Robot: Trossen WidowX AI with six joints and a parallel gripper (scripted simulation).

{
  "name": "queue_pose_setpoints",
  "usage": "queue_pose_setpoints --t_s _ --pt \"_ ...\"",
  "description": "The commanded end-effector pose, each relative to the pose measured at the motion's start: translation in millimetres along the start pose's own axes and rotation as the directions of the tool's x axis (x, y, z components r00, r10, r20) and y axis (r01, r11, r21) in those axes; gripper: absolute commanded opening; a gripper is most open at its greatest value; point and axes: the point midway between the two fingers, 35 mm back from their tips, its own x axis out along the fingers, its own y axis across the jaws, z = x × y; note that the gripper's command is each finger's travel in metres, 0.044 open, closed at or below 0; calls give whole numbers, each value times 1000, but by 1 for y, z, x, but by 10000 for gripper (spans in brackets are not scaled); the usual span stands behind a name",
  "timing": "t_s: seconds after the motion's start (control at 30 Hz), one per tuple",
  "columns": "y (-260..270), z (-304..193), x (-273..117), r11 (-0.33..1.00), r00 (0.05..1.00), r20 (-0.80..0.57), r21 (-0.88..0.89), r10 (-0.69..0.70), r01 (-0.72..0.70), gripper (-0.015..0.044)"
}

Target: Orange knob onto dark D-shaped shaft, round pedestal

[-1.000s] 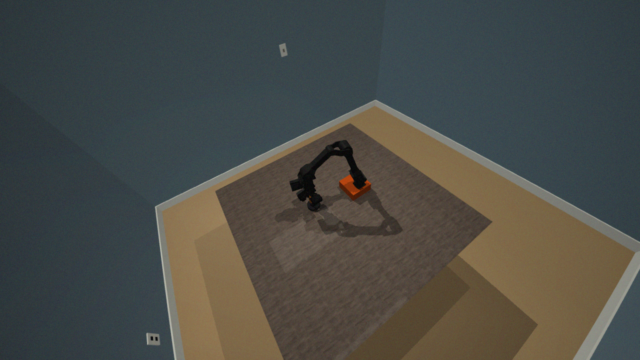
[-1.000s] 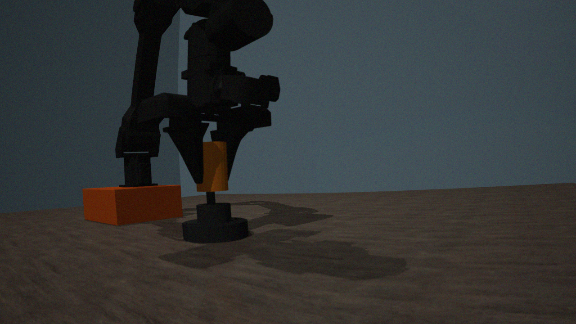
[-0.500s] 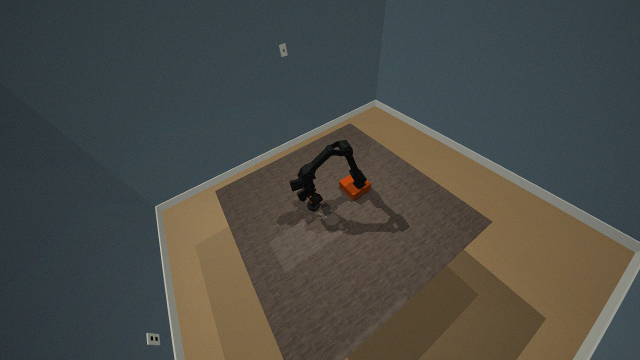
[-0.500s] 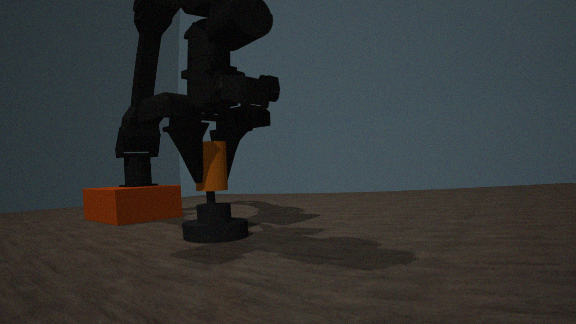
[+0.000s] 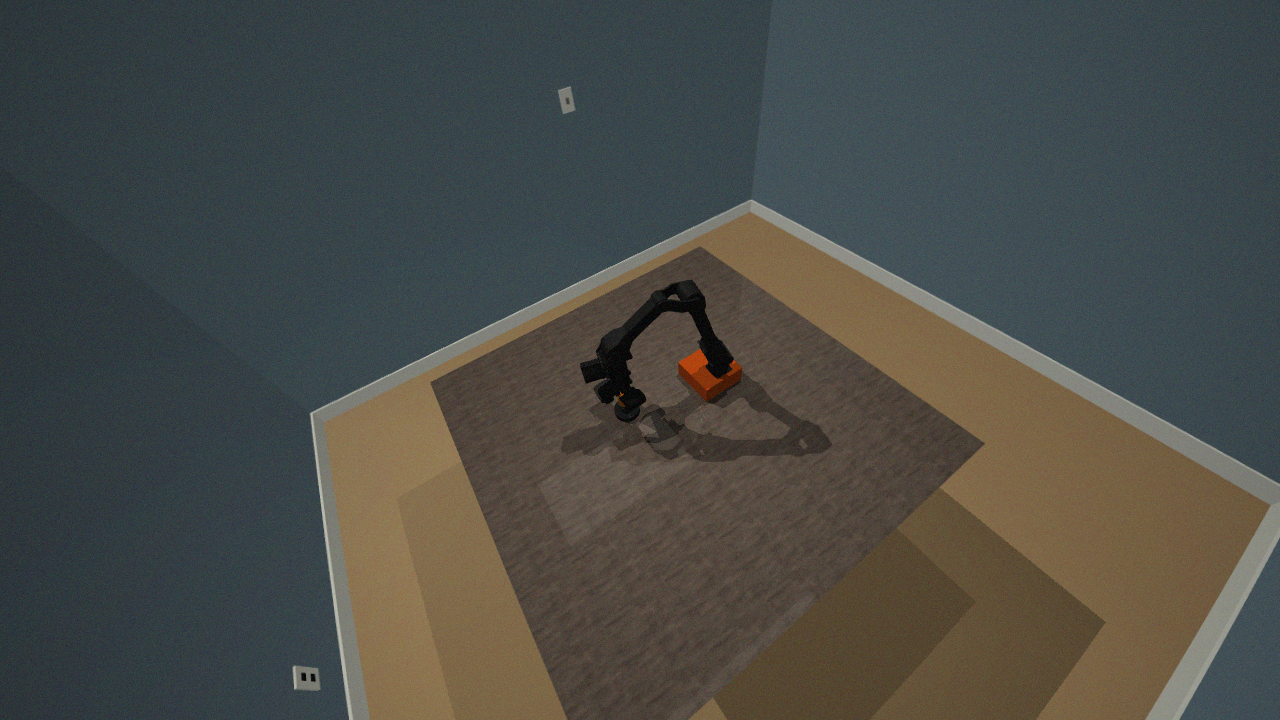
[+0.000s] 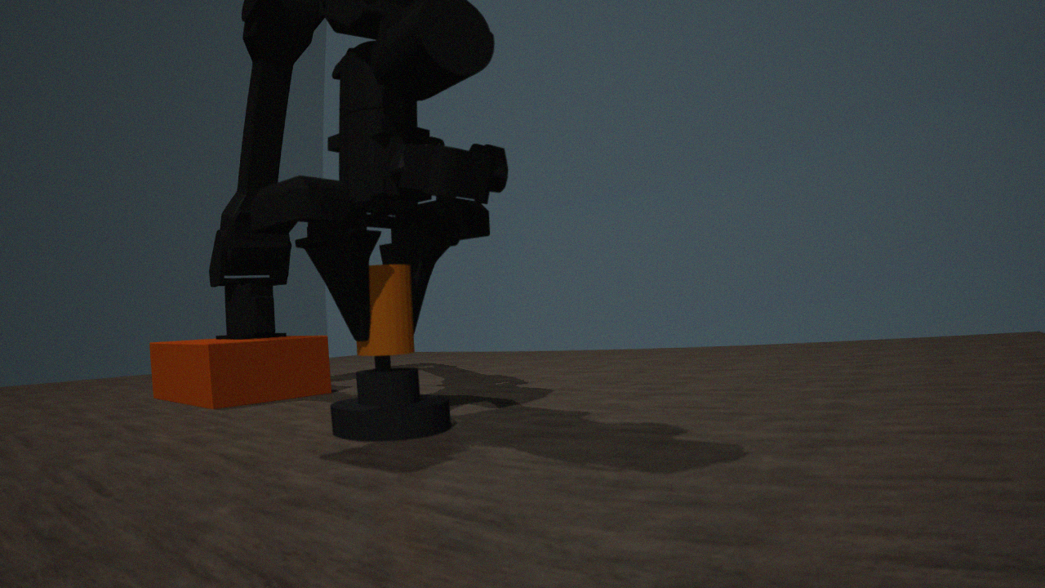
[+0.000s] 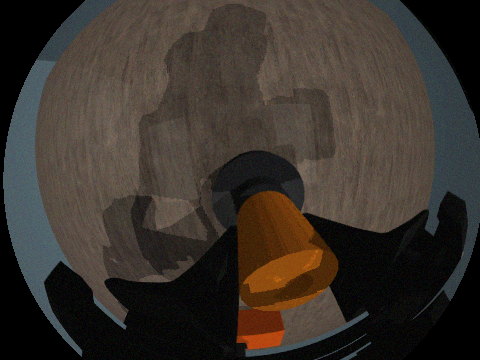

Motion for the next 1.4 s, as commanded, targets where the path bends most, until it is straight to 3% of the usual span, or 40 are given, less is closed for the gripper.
queue_pose_setpoints --t_s 0.0,0.83,1.37 --pt "0 -2 4 1000 1000 -3 0 -1 1 0" --pt "0 -1 11 1000 1000 0 0 2 -2 0" --pt "0 -1 11 1000 1000 0 0 2 -2 420"
